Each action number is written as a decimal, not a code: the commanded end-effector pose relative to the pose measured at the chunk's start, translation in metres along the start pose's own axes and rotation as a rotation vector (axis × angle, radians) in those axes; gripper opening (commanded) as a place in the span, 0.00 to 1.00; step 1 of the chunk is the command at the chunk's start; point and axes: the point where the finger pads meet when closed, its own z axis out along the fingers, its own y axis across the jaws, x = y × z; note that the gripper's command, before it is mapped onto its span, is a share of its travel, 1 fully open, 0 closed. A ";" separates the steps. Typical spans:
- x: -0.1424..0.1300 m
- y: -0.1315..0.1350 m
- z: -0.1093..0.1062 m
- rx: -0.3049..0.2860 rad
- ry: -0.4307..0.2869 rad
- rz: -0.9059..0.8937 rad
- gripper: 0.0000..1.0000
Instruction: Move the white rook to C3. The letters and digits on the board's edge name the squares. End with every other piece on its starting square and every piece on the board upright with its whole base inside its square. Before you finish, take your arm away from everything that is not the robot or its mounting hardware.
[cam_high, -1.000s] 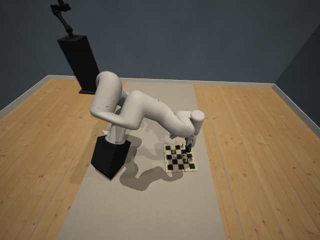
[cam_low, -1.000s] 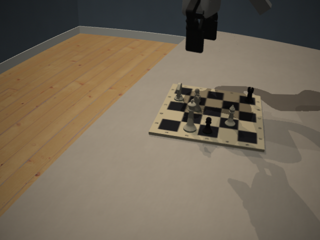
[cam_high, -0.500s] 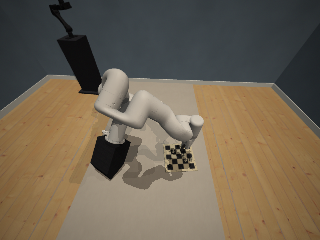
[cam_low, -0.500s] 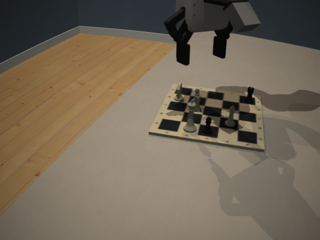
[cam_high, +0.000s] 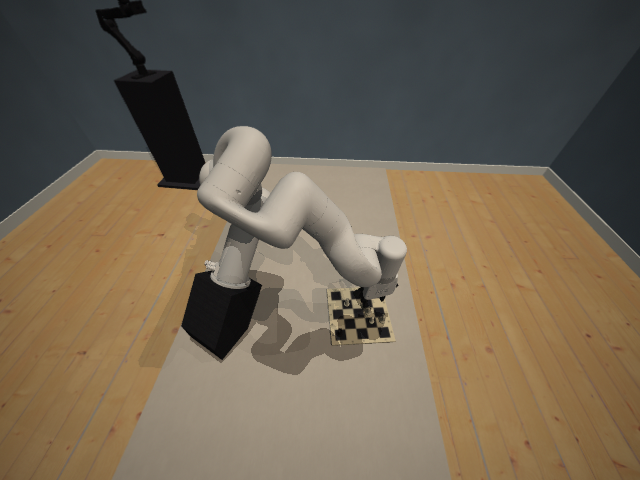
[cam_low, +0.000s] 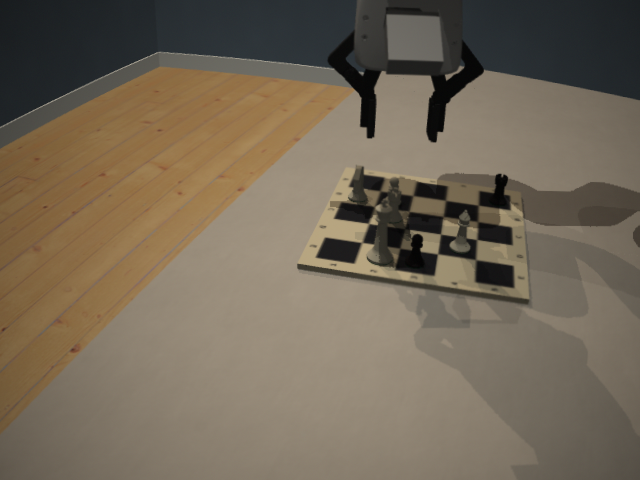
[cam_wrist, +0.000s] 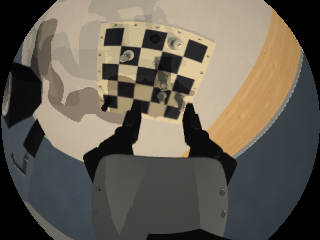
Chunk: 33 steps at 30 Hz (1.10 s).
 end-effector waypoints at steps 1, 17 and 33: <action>0.000 0.001 -0.001 -0.005 -0.053 0.274 0.37; 0.000 0.001 -0.001 -0.006 -0.056 0.292 0.37; 0.000 0.001 0.000 -0.006 -0.056 0.292 0.37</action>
